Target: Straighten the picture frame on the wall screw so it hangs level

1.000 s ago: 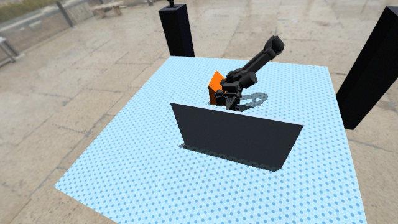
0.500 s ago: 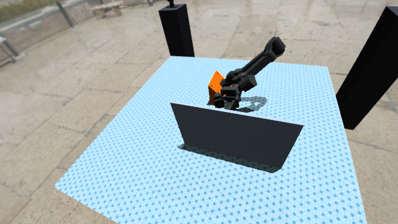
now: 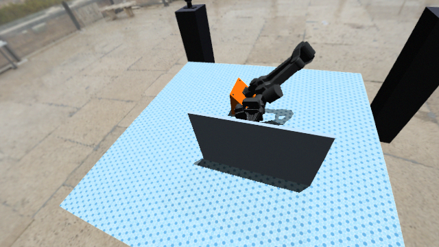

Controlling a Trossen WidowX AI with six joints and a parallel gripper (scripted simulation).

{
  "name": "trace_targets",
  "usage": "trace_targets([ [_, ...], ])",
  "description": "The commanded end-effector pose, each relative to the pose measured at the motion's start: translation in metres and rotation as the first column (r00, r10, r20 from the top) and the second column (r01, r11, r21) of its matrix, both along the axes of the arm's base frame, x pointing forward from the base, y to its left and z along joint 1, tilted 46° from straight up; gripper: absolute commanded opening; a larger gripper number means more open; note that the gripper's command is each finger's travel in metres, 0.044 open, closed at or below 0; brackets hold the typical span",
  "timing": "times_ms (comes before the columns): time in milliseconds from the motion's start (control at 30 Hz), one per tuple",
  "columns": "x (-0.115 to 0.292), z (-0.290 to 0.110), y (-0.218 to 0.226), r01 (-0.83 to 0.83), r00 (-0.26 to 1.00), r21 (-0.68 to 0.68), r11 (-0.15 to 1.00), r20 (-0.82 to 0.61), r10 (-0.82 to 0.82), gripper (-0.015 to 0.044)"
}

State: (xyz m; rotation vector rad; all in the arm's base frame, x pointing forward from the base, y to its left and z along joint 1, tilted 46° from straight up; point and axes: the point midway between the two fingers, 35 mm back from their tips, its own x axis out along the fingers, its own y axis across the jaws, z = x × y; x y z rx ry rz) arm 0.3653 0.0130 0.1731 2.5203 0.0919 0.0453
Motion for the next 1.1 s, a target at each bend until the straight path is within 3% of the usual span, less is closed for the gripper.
trace_targets([
  [0, 0.0013, 0.0009, -0.0004, 0.004, 1.0, 0.005, 1.0, 0.003, -0.004, 0.026],
  [833, 0.0016, 0.0012, -0.0006, 0.004, 1.0, 0.004, 1.0, 0.003, -0.004, 0.026],
  [1067, 0.0016, 0.0012, -0.0006, 0.004, 1.0, 0.004, 1.0, 0.003, -0.004, 0.0076],
])
